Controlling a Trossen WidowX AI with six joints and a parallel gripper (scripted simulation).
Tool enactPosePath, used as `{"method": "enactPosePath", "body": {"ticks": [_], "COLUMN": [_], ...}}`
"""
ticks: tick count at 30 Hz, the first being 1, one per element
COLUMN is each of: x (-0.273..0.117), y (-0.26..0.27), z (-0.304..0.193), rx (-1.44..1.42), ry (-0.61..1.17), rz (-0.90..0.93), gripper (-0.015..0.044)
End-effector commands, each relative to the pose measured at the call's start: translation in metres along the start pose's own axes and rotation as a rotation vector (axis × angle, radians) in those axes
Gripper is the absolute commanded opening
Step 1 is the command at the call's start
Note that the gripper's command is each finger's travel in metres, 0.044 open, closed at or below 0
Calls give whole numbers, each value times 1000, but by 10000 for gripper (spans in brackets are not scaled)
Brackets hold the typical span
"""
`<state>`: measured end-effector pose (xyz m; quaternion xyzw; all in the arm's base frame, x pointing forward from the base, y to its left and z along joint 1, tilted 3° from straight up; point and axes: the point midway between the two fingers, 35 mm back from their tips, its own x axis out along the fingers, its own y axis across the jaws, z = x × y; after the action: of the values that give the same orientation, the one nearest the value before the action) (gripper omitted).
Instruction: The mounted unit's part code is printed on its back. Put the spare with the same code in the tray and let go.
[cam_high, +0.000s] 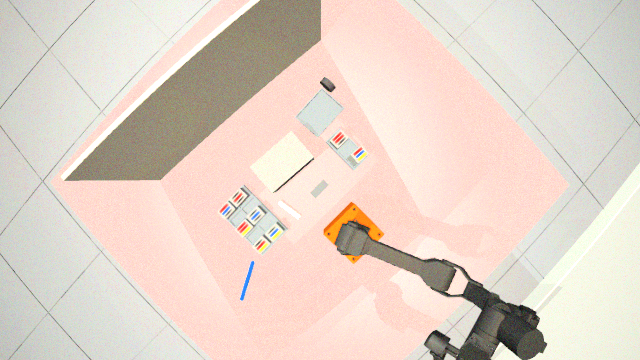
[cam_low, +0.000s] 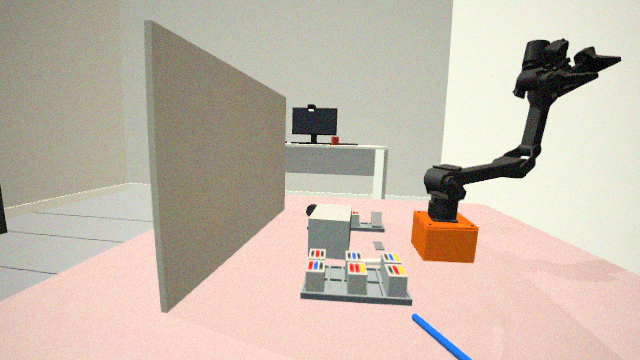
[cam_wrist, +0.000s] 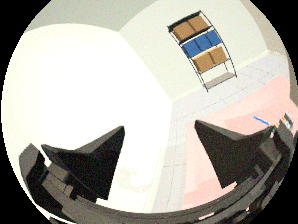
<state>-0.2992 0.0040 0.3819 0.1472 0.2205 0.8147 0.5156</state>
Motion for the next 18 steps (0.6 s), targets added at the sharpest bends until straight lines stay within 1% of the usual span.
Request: {"method": "enactPosePath", "body": {"ticks": [1,2,8,13,18], "x": [0,0,2,11,13], "y": [0,0,-4,-32,-69], "z": [0,0,6,50,102], "rx": [0,0,-1,-6,80], "ry": [0,0,-11,-82,-136], "rz": [0,0,-15,-124,-234], "gripper": [426,440,440,440,440]}}
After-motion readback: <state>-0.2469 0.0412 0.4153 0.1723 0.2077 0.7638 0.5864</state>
